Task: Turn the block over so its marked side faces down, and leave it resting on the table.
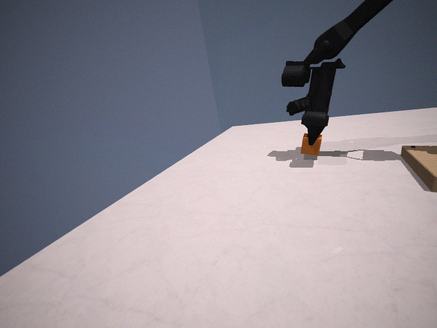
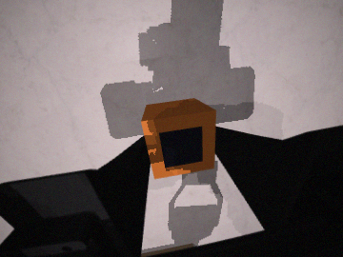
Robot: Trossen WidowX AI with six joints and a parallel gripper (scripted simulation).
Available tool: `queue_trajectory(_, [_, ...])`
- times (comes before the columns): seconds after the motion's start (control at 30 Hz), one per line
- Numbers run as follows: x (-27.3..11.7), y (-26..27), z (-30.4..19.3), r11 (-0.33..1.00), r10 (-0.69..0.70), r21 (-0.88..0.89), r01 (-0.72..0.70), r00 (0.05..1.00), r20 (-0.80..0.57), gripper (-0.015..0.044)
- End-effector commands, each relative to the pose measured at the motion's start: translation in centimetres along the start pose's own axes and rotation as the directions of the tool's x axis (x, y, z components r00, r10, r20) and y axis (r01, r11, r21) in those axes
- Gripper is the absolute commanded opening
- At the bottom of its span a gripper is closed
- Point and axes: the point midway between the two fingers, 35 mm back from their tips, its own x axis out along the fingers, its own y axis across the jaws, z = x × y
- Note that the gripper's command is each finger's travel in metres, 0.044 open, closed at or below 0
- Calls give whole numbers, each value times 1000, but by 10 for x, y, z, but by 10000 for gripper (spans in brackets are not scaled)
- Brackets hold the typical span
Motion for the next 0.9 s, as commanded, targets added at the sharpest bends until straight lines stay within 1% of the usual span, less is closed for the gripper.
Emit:
queue_trajectory(0.0, [-2, 0, 0, 1000, 2, -2, -2, 998, 68, 0])
queue_trajectory(0.57, [-3, 0, -6, 1000, 1, -8, 2, 945, 326, 0])
queue_trajectory(0.77, [-3, 0, -6, 1000, 1, -8, 2, 941, 338, 0])
queue_trajectory(0.87, [3, 0, -3, 1000, 2, -6, 1, 928, 372, 0])
